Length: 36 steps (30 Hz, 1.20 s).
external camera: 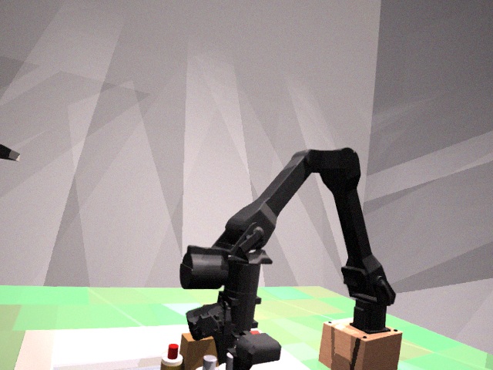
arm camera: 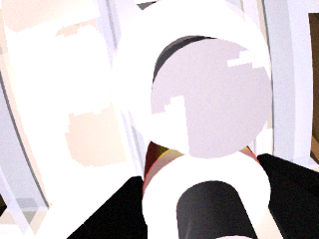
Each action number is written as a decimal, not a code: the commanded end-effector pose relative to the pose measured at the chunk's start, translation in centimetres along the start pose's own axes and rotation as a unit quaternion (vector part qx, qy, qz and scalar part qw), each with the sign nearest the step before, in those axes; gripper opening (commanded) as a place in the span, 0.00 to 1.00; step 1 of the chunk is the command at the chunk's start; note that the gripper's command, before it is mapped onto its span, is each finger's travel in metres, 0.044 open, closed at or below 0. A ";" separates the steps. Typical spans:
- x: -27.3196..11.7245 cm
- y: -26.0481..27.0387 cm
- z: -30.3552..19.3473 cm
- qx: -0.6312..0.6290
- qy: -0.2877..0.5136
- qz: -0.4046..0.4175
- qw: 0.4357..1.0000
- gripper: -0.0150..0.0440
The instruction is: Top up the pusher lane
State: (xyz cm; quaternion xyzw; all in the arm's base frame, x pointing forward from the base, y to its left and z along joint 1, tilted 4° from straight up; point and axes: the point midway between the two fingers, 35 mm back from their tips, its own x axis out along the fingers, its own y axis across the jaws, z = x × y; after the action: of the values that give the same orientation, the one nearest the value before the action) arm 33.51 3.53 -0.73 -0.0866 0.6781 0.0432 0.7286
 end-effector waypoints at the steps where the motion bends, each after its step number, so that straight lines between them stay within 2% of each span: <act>1: 0.0 0.0 0.0 0.000 0.000 -0.001 1.000 0.48; 8: 0.0 0.0 0.0 0.000 0.000 -0.001 1.000 0.77; 16: -1.9 0.0 0.0 0.000 0.000 -0.001 1.000 0.77; 26: -2.0 0.0 -0.1 0.000 0.000 -0.001 1.000 0.77; 36: -2.2 0.0 -3.1 0.000 0.001 -0.001 1.000 0.77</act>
State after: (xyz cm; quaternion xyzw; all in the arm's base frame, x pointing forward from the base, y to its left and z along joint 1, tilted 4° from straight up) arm 31.82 3.38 1.39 -0.0873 0.6763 0.0441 0.7301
